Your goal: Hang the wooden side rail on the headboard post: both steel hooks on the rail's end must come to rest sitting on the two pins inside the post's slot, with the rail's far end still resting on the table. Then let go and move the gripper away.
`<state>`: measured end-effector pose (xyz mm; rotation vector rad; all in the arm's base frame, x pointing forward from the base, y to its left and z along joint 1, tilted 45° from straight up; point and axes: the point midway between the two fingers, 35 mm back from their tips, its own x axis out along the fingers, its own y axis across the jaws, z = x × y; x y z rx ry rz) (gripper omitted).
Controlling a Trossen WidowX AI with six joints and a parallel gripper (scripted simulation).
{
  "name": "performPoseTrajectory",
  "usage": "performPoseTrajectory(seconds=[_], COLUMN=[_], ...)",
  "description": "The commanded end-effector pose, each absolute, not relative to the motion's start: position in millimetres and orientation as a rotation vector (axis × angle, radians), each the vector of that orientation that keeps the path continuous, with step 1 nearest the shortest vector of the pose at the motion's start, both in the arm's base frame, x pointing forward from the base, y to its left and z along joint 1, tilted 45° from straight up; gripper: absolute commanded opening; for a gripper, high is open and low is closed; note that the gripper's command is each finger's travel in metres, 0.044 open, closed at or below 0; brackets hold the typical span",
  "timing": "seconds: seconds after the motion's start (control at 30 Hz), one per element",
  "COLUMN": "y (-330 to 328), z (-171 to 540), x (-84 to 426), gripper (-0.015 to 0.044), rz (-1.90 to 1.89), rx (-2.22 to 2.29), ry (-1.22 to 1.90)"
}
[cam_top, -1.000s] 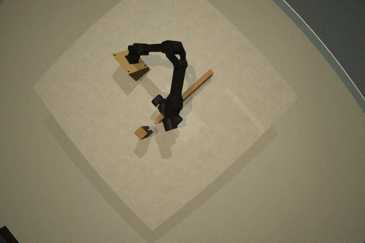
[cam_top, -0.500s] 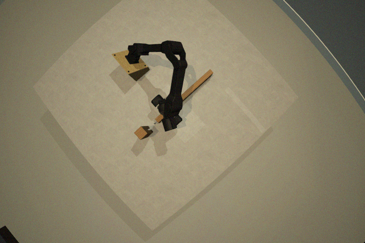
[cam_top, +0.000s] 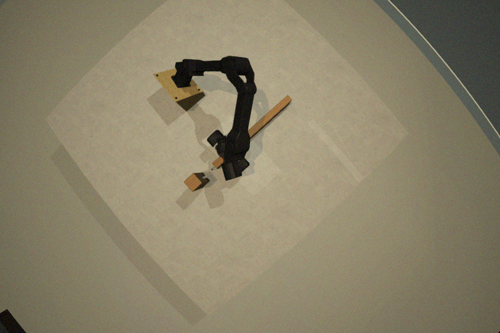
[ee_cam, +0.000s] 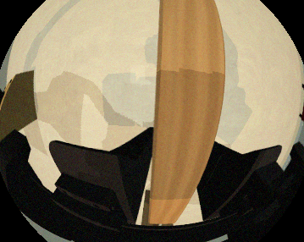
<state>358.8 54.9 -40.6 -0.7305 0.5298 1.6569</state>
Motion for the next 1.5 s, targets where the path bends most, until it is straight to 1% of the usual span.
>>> performPoseTrajectory(seconds=[0.0, 1.47], y=[50.4, 48.4], z=[-39.3, -44.1], x=[362.1, 360.9], gripper=[0.0000, 0.0000], rz=[1.649, 1.648], rx=[-0.741, -0.741], ry=[0.526, 0.526])
